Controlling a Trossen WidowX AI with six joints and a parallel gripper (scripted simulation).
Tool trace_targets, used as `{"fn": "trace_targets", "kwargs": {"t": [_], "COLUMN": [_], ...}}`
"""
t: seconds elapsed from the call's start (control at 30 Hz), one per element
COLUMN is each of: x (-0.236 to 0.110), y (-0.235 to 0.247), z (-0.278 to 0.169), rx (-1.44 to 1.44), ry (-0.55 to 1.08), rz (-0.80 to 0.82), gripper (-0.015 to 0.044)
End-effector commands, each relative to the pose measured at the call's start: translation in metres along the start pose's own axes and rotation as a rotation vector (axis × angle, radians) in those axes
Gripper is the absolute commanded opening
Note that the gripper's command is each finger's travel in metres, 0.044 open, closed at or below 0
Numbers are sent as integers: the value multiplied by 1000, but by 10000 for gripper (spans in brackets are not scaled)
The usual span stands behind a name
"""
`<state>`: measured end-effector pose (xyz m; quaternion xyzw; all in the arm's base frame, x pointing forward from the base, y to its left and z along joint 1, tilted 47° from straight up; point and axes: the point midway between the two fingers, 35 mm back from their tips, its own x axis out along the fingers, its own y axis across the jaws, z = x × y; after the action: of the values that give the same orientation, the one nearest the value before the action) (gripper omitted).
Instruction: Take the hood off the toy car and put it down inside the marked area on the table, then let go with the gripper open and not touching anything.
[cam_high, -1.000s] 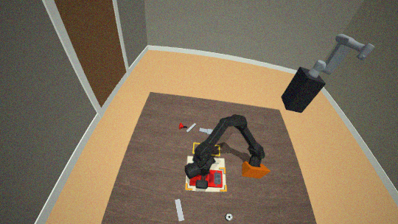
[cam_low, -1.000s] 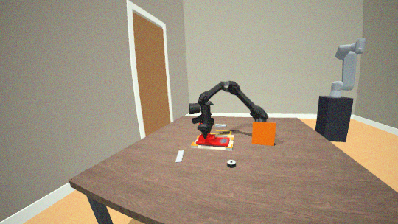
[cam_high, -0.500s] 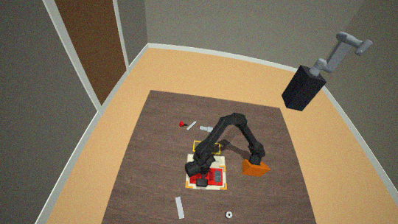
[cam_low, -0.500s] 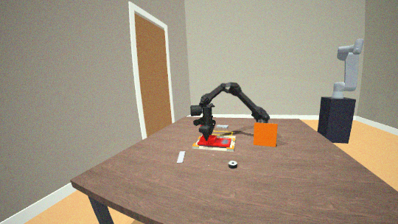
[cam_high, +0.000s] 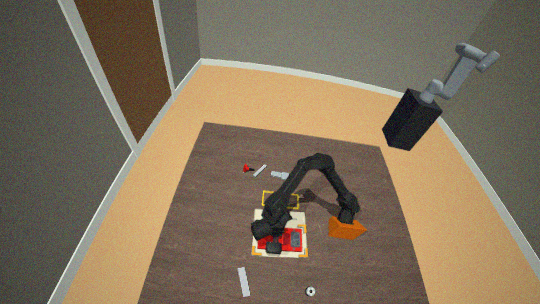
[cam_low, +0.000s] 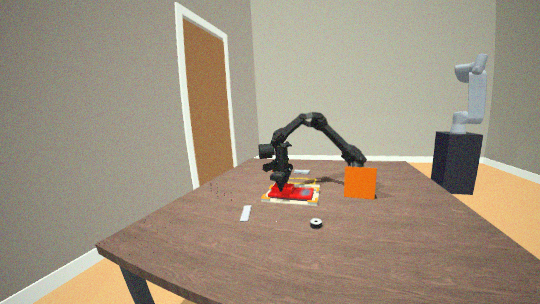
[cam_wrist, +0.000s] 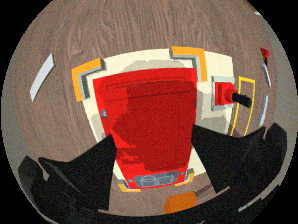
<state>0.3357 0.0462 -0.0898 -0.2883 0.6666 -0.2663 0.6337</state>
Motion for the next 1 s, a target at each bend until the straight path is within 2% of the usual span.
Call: {"fn": "trace_targets", "kwargs": {"t": [0.0, 0.2, 0.53, 0.57, 0.97], "x": [0, 0, -5, -6, -14], "y": [0, 0, 0, 0, 0], "z": [0, 0, 0, 0, 0], "rx": [0, 0, 0, 0, 0], "ry": [0, 0, 0, 0, 0], "rz": [0, 0, 1, 1, 1], "gripper": [315, 275, 12, 0, 0]}}
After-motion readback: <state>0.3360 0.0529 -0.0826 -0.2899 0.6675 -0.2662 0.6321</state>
